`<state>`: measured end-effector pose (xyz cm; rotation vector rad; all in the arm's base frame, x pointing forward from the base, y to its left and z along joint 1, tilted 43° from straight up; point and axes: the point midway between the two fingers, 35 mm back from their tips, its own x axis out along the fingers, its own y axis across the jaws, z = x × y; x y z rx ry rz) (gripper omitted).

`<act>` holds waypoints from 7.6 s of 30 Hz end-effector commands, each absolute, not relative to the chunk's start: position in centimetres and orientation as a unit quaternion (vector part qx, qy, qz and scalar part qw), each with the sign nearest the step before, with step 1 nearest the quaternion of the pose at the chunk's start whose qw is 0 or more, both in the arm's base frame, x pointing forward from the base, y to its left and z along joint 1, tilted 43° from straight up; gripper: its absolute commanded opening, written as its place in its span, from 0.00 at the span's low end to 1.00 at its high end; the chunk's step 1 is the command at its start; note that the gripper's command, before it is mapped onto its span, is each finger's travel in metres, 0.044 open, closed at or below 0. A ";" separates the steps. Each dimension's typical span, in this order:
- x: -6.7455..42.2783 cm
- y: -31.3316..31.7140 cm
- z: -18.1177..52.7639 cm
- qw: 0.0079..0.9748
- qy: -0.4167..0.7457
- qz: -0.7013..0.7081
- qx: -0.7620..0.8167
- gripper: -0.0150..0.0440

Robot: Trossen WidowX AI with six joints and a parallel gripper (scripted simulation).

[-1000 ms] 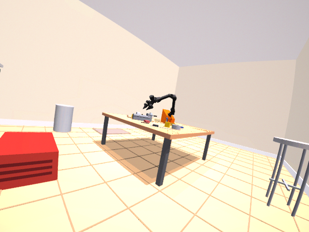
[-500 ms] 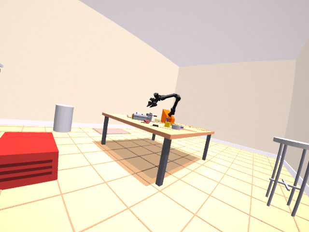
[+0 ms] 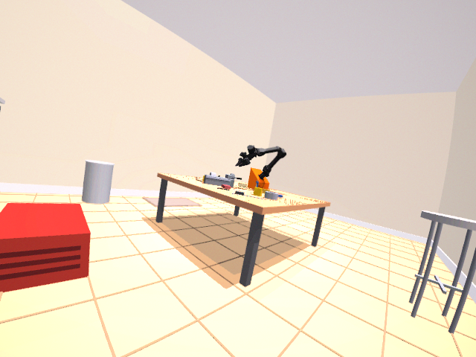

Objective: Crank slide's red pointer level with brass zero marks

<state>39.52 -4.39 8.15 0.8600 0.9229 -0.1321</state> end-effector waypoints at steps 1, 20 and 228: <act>37.9 -3.4 8.7 0.798 0.431 -0.082 0.412 1.00; 37.6 1.6 3.7 0.797 0.431 -0.085 0.415 1.00; 36.3 6.3 -4.9 0.796 0.432 -0.085 0.416 0.25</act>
